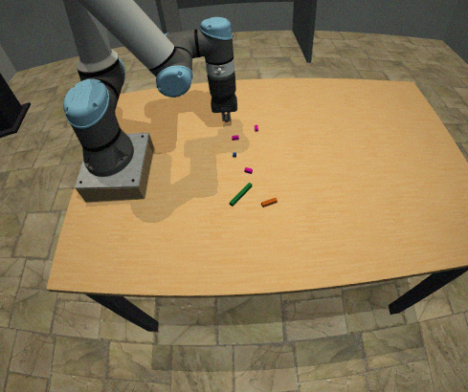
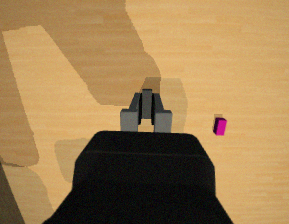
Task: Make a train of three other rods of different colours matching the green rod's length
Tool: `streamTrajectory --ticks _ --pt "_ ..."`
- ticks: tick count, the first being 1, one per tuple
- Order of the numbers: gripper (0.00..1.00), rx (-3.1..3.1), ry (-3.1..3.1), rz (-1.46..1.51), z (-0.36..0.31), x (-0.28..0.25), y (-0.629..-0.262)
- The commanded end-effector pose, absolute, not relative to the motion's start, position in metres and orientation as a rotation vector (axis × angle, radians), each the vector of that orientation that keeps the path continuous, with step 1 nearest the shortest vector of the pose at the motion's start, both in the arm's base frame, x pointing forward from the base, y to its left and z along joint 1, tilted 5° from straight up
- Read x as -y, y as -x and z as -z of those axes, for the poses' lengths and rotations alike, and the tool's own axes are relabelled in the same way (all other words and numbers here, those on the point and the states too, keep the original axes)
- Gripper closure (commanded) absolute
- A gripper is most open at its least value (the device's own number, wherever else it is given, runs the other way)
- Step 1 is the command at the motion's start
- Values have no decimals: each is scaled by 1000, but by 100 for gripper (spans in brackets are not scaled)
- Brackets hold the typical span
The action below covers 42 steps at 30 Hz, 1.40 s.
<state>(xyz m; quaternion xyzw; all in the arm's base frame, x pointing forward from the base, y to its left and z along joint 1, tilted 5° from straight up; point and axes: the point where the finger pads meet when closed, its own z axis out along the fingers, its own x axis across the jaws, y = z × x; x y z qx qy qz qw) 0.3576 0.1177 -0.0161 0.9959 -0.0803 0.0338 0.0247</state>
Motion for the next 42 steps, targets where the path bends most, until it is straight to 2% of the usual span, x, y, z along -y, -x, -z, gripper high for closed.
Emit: streamTrajectory --ticks 1,17,42 --pt "76 248 -3080 -109 -1 -119 -357" --pt "76 248 -3080 -109 -58 -122 -353" --pt "76 254 -3080 -109 -63 -122 -353"
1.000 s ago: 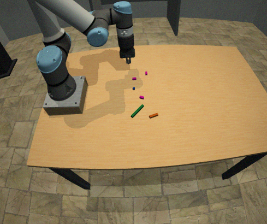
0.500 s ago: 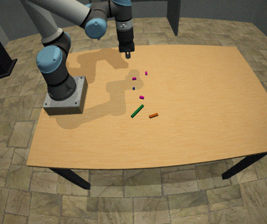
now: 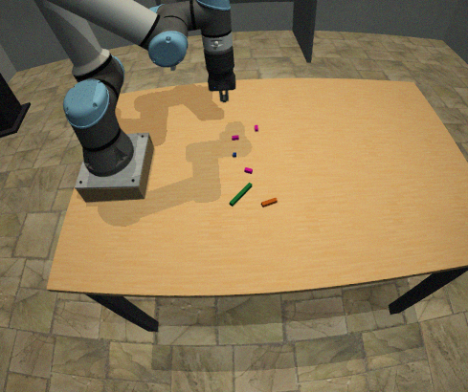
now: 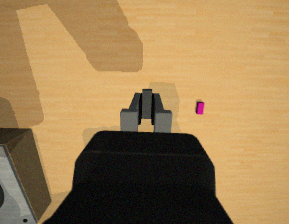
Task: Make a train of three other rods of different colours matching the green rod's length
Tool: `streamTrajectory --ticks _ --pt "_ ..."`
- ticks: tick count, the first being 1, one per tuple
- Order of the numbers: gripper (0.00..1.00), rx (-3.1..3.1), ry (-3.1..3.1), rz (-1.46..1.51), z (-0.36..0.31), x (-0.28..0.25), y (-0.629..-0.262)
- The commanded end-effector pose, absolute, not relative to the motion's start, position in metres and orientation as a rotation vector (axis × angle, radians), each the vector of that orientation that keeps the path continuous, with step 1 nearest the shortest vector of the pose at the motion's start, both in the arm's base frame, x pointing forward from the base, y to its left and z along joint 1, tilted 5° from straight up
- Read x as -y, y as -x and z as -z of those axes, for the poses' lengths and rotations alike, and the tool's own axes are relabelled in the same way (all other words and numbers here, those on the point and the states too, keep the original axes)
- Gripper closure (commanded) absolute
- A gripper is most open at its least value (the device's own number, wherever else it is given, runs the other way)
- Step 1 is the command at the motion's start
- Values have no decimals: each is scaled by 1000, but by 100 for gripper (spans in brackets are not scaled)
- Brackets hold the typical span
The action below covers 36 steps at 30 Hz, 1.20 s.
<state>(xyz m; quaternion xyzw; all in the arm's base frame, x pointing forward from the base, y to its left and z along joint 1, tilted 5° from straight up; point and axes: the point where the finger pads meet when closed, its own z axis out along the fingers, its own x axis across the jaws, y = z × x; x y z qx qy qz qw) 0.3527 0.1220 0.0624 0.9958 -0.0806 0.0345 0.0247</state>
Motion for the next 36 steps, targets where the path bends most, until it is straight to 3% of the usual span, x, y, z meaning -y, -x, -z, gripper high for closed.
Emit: streamTrajectory --ticks 1,36 --pt "76 256 -3080 -109 -63 -122 -353" --pt "76 772 -3005 -120 -64 -111 -366"
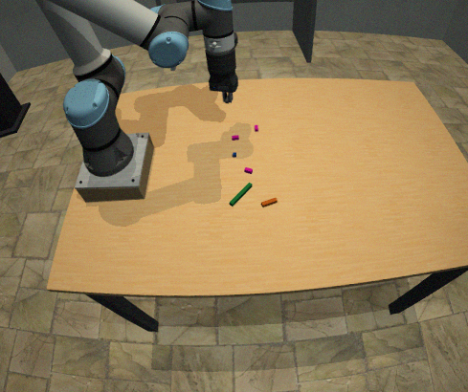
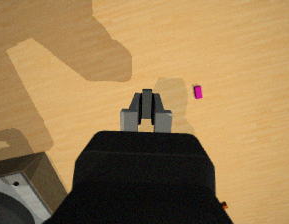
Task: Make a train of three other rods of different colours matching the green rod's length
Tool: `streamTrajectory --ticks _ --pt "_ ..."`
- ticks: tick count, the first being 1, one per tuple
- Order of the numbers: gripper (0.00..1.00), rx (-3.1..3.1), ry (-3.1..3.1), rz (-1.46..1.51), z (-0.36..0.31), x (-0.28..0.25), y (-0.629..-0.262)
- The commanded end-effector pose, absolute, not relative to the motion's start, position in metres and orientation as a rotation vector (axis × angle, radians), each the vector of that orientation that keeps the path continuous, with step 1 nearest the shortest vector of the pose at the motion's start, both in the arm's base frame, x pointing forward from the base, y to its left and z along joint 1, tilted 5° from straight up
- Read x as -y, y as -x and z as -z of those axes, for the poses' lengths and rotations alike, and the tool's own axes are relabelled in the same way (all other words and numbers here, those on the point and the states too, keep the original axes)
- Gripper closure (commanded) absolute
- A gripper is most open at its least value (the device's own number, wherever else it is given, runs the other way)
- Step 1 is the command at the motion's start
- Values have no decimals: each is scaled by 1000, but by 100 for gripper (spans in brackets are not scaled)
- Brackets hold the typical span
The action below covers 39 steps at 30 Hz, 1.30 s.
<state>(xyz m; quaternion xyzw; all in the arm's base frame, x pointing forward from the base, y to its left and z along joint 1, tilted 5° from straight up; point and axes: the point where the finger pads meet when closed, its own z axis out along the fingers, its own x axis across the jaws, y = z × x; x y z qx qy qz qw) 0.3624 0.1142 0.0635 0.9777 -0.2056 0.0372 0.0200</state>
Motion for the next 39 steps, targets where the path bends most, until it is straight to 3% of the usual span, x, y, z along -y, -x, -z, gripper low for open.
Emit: streamTrajectory --ticks 1,39 --pt "76 807 -2997 -121 -64 -110 -367" --pt "76 2194 -2254 -133 -69 -64 -393"
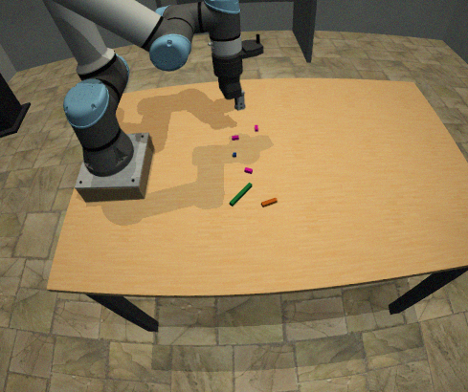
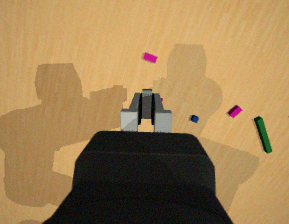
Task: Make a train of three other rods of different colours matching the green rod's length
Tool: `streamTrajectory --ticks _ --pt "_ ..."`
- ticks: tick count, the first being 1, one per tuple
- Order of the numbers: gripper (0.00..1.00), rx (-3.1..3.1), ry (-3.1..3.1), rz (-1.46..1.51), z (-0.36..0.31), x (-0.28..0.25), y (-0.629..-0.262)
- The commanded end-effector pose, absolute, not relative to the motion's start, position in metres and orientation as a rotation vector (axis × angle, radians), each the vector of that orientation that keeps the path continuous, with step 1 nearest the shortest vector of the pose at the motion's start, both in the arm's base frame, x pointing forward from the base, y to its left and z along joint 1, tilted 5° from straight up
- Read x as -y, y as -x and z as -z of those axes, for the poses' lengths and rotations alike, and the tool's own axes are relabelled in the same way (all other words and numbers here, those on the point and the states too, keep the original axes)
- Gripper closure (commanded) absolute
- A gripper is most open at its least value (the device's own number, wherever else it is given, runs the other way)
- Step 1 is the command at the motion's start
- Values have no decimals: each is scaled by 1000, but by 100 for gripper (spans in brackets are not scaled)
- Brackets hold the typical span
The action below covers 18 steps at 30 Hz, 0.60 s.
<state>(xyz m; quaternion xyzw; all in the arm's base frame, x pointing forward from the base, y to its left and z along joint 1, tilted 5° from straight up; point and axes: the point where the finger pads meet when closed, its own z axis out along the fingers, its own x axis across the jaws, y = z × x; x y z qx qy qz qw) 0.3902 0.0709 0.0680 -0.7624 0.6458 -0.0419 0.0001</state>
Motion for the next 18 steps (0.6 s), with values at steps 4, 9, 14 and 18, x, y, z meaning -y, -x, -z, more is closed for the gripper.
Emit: streamTrajectory --ticks 4,9,14,18 --pt "76 -2248 2177 132 -69 -61 -393" --pt "76 -2428 1963 130 -70 -52 -395" --pt "76 -2563 1773 127 -70 -44 -396" --pt "76 -2659 1616 124 -71 -38 -396"
